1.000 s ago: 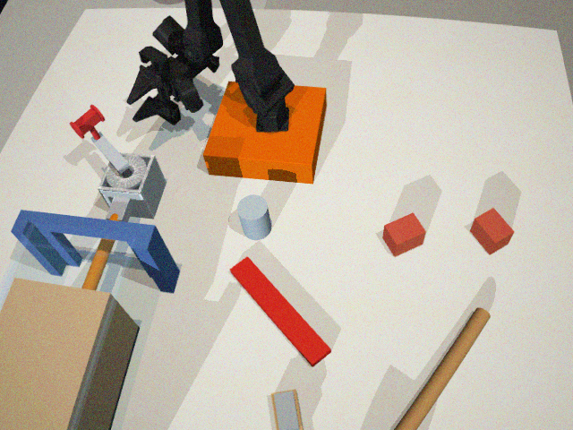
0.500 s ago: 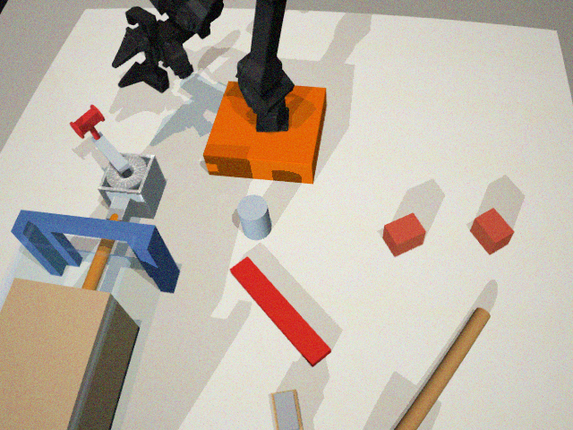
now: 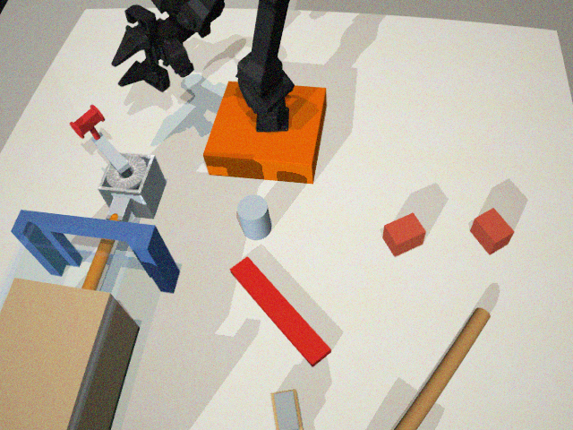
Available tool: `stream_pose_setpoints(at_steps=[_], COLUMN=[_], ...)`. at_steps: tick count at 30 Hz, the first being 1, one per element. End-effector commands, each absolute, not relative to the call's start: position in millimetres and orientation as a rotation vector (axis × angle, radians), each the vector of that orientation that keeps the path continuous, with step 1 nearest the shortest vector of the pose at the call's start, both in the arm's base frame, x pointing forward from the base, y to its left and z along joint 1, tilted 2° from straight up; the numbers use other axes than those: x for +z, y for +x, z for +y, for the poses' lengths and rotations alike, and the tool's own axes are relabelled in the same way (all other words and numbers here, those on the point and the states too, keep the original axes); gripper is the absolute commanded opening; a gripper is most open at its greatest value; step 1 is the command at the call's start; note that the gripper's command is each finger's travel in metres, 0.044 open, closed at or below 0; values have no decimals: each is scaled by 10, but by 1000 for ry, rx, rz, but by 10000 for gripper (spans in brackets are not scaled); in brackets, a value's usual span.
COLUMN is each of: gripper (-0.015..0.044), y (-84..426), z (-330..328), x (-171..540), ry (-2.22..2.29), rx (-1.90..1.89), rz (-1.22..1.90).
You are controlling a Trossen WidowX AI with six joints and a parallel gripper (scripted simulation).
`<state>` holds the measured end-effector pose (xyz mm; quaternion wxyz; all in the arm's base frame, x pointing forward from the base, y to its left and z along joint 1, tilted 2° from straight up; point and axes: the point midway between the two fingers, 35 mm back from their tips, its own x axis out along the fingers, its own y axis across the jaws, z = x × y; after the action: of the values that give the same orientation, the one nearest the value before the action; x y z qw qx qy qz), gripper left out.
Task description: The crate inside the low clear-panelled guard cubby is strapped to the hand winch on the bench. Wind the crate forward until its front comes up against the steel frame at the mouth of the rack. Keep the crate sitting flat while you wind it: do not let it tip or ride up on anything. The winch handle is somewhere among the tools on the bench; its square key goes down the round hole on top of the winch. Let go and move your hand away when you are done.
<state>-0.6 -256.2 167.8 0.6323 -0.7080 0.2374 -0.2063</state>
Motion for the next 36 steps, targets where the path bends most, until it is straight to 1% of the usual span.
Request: stream_pose_setpoints(at_steps=[1,4,7,11,12,17,23,36], gripper=[240,240,319,424,440,440,440,440], y=[-6,-6,36,181,211,384,625,927], z=[-2562,-2562,-2702,-3028,-3096,-3361,-3513,-3449], x=[1676,1676,1691,1715,1713,1689,1657,1695], ry=[-1622,-1622,-1450,-981,-857,-245,447,1190], rx=[-472,-472,-467,-466,-472,-519,-634,-954], rz=[544,544,528,508,506,521,588,759])
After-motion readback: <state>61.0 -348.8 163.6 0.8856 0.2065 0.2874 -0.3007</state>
